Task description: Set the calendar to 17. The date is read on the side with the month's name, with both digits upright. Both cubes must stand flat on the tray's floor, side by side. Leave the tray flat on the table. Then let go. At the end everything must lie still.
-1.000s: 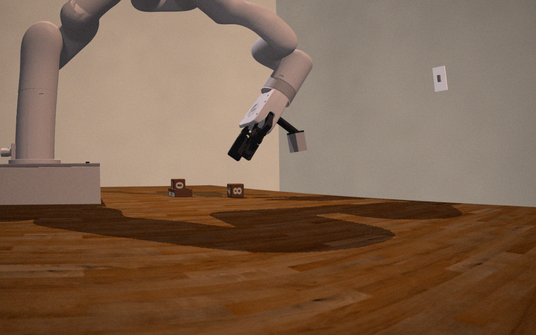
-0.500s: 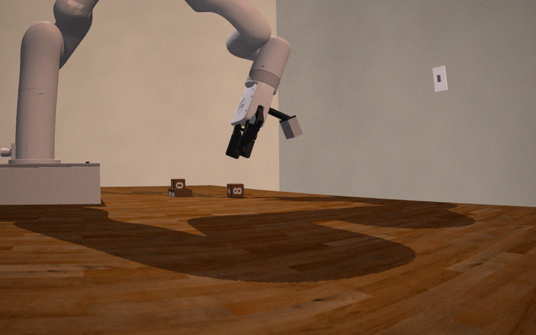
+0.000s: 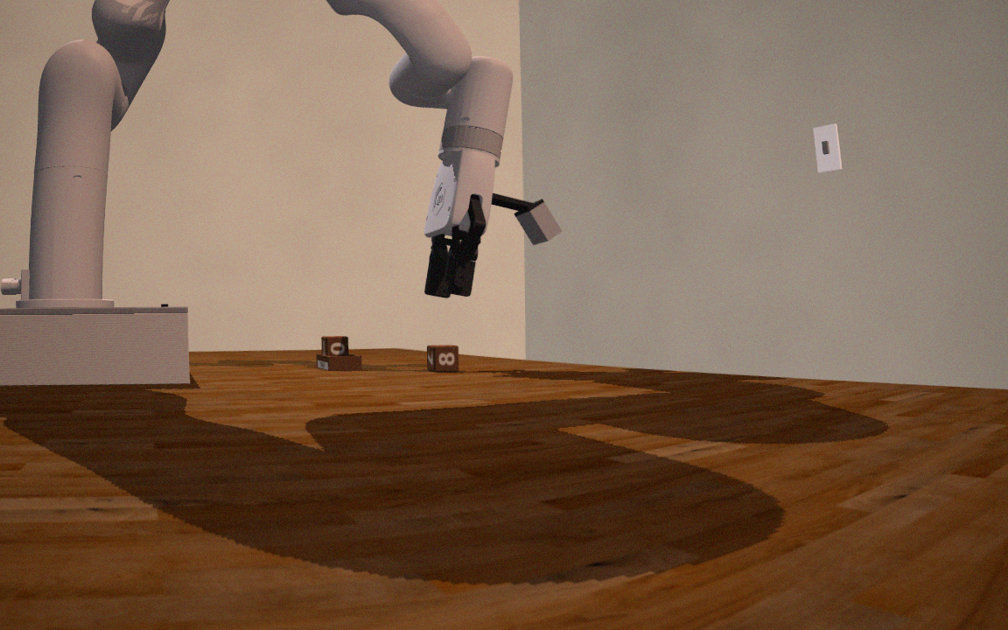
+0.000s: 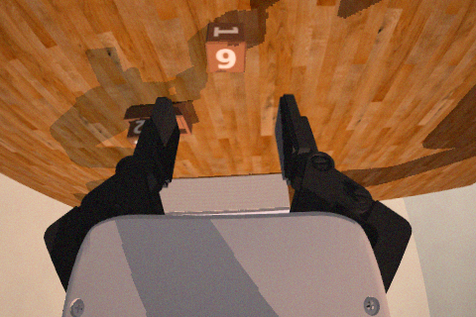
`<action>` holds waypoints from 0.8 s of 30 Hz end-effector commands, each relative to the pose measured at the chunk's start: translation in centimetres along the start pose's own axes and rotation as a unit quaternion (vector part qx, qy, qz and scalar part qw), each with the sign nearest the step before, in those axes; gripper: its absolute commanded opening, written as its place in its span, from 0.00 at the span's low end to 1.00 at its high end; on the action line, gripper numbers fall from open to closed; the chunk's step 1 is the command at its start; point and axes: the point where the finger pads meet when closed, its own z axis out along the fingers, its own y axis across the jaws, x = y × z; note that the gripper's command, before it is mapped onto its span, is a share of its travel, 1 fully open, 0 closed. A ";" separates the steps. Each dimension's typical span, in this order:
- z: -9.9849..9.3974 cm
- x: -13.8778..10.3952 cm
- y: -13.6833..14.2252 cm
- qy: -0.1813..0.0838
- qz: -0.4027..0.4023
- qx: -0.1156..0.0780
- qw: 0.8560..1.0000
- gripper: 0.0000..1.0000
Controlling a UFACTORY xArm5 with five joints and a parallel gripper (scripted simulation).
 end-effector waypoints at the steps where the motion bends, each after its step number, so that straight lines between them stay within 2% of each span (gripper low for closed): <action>1: -0.2 -0.1 0.1 0.069 0.001 0.000 0.998 0.69; 6: -0.3 -0.3 0.1 0.083 0.001 0.000 0.997 0.69; 7: -0.3 -0.3 0.1 0.083 0.001 0.000 0.997 1.00; 24: -0.3 -0.3 0.1 0.083 0.001 0.000 0.997 1.00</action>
